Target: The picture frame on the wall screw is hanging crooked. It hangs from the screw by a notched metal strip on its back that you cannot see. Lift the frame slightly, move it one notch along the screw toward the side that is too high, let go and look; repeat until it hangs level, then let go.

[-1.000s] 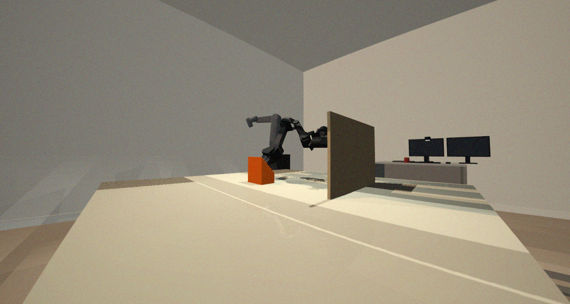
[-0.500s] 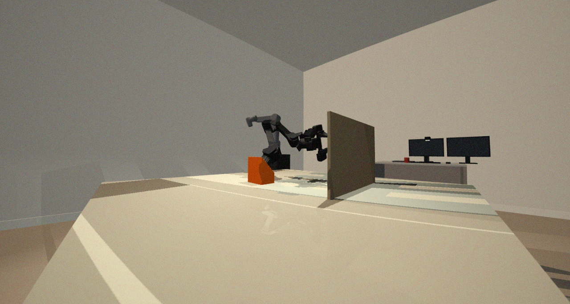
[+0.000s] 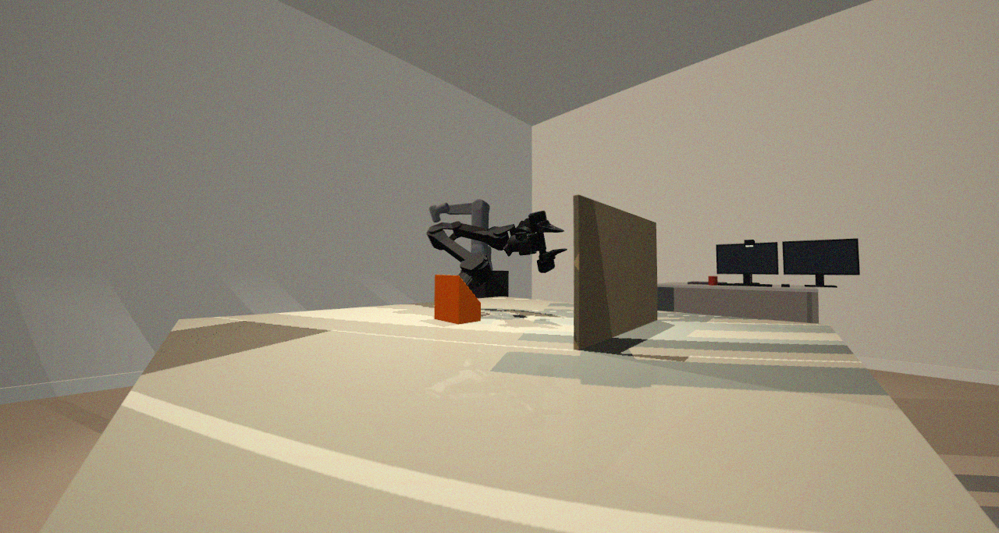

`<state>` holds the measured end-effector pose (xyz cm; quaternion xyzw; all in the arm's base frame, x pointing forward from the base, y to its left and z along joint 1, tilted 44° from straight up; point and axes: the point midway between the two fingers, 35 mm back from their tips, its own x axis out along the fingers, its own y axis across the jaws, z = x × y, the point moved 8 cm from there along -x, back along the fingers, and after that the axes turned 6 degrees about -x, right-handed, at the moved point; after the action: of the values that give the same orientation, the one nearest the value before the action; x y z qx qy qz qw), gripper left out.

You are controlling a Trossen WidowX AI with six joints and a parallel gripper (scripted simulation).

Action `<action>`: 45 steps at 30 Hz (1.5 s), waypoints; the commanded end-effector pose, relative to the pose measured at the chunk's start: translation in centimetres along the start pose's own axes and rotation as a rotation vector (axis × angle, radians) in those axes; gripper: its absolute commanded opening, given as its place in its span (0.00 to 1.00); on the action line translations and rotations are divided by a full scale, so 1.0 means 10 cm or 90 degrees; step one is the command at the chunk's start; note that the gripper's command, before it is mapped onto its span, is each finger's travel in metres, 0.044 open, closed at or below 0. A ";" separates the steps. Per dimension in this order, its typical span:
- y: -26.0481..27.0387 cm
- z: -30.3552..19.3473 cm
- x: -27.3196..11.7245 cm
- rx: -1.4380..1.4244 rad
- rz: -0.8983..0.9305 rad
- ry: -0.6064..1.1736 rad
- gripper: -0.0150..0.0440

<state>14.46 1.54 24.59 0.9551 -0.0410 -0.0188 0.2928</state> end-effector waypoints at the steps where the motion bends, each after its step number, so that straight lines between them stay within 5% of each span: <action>1: 0.08 0.06 -0.26 0.010 0.003 0.004 0.69; 45: 0.10 0.10 -0.36 0.012 0.003 0.004 0.69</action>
<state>10.79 0.47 24.31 0.9569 -0.0415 -0.0167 0.2869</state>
